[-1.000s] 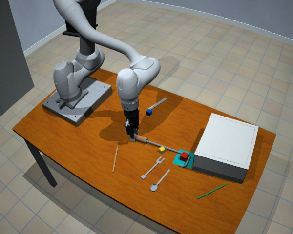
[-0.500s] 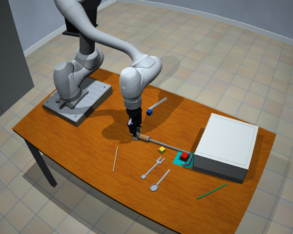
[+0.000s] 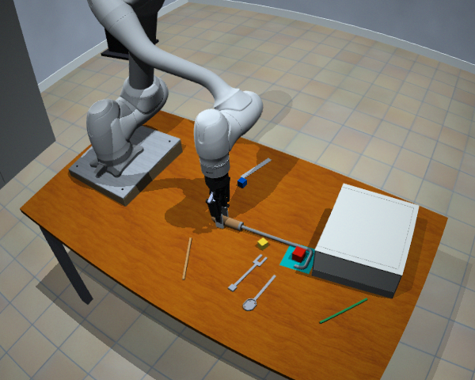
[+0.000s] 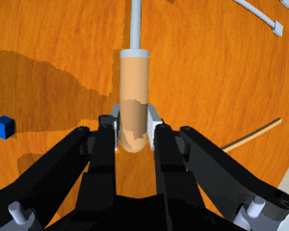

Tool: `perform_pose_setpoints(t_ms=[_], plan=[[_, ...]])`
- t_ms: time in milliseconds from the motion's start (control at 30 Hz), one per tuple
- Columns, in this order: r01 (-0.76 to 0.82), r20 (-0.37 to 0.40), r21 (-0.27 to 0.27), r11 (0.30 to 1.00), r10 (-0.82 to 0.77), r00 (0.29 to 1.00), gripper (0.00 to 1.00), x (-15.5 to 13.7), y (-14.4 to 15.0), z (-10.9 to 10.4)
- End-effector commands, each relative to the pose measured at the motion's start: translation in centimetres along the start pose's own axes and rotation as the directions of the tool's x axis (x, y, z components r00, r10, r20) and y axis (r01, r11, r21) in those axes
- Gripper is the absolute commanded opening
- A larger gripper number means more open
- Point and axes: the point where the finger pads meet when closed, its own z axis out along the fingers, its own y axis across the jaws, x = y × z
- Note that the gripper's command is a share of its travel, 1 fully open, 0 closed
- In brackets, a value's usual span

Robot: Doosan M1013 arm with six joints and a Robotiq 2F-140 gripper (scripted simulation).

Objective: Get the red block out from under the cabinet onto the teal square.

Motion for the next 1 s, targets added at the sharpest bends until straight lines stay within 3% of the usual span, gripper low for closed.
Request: perform_pose_setpoints(t_ms=[0, 367, 400, 967], plan=[[0.000, 0.000, 0.000, 1.000, 0.000, 1.000, 0.00, 0.00, -0.01, -0.01], [0.000, 0.000, 0.000, 1.000, 0.000, 1.000, 0.00, 0.00, -0.01, -0.01], [0.000, 0.000, 0.000, 1.000, 0.000, 1.000, 0.34, 0.00, -0.01, -0.01], [0.000, 0.000, 0.000, 1.000, 0.000, 1.000, 0.34, 0.00, -0.01, -0.01]])
